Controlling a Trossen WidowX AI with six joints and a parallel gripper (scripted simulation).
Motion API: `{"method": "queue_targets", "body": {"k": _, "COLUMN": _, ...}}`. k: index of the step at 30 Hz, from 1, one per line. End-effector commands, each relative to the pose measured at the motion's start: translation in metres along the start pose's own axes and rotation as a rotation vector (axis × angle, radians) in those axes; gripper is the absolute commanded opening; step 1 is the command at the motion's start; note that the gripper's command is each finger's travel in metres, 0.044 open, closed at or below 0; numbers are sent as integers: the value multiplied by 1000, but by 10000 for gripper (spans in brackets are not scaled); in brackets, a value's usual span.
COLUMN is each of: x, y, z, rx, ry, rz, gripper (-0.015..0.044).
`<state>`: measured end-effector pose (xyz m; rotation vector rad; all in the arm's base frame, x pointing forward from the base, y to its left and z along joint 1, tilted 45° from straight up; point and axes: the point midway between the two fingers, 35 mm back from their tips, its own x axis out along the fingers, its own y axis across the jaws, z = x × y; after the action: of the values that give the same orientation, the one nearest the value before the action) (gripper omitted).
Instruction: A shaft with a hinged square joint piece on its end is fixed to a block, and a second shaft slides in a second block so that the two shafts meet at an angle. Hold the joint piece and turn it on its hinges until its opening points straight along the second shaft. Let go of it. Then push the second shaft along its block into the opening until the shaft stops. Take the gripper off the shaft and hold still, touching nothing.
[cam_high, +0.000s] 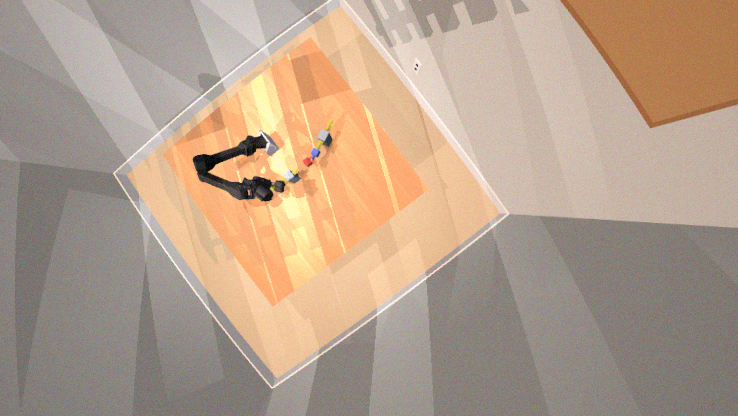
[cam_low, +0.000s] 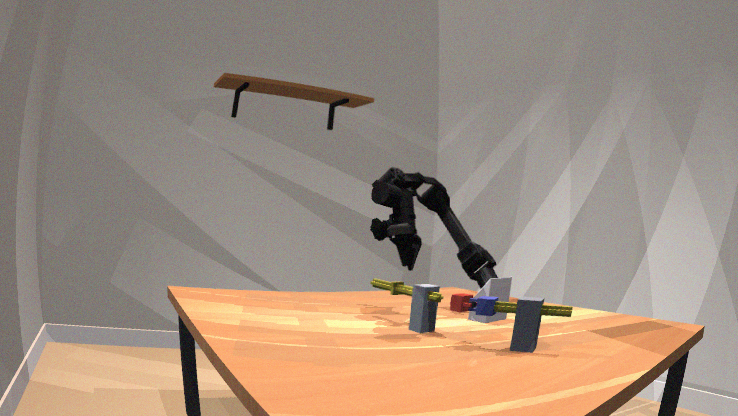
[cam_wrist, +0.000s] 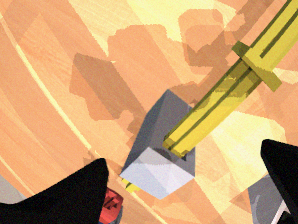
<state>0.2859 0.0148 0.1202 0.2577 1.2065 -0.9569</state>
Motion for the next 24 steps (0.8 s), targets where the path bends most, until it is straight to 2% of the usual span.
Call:
{"method": "queue_targets", "body": {"k": 1, "x": -7, "y": -14, "z": 16, "rx": -130, "ry": -35, "rz": -34, "gripper": 440}}
{"method": "queue_targets", "body": {"k": 20, "x": -35, "y": -82, "z": 70, "rx": -733, "ry": -83, "rz": -251, "gripper": 440}}
{"method": "queue_targets", "body": {"k": 24, "x": -38, "y": -88, "z": 74, "rx": -781, "ry": -80, "rz": -271, "gripper": 440}}
